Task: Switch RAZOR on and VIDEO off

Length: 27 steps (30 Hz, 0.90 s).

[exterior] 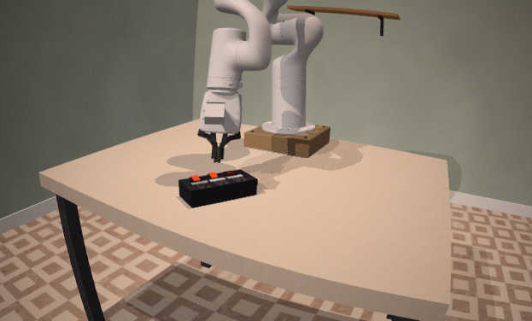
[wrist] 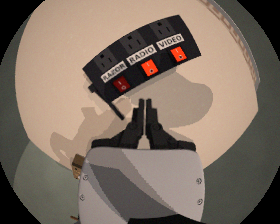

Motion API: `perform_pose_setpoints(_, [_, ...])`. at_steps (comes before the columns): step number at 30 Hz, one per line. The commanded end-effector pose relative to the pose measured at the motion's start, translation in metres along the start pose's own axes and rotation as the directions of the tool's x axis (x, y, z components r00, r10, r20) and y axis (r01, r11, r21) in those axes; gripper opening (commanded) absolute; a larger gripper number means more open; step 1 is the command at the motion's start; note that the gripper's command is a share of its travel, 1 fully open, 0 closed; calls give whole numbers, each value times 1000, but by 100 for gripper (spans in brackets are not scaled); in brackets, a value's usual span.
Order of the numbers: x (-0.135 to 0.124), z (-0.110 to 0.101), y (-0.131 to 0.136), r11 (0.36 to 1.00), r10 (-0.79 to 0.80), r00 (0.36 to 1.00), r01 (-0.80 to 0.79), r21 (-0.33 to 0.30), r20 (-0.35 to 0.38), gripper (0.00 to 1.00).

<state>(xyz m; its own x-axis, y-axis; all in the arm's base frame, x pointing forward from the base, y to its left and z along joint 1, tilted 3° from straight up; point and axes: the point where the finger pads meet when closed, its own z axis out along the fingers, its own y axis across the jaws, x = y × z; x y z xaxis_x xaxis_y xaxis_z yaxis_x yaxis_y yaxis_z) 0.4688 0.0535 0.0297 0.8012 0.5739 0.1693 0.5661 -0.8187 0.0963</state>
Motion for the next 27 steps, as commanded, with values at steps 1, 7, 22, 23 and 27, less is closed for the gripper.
perform_pose_setpoints(1, [1, 0, 0, 1000, 0, 1000, 0, -1, -1, 0])
perform_pose_setpoints(7, [1, 0, 0, 1000, 0, 1000, 0, -1, -1, 0])
perform_pose_setpoints(22, [6, -30, 3, 1000, 0, 1000, 0, 1, -3, 0])
perform_pose_setpoints(23, [8, -39, 4, 1000, 0, 1000, 0, 2, -3, 0])
perform_pose_setpoints(27, [9, -49, 4, 1000, 0, 1000, 0, 3, -4, 0])
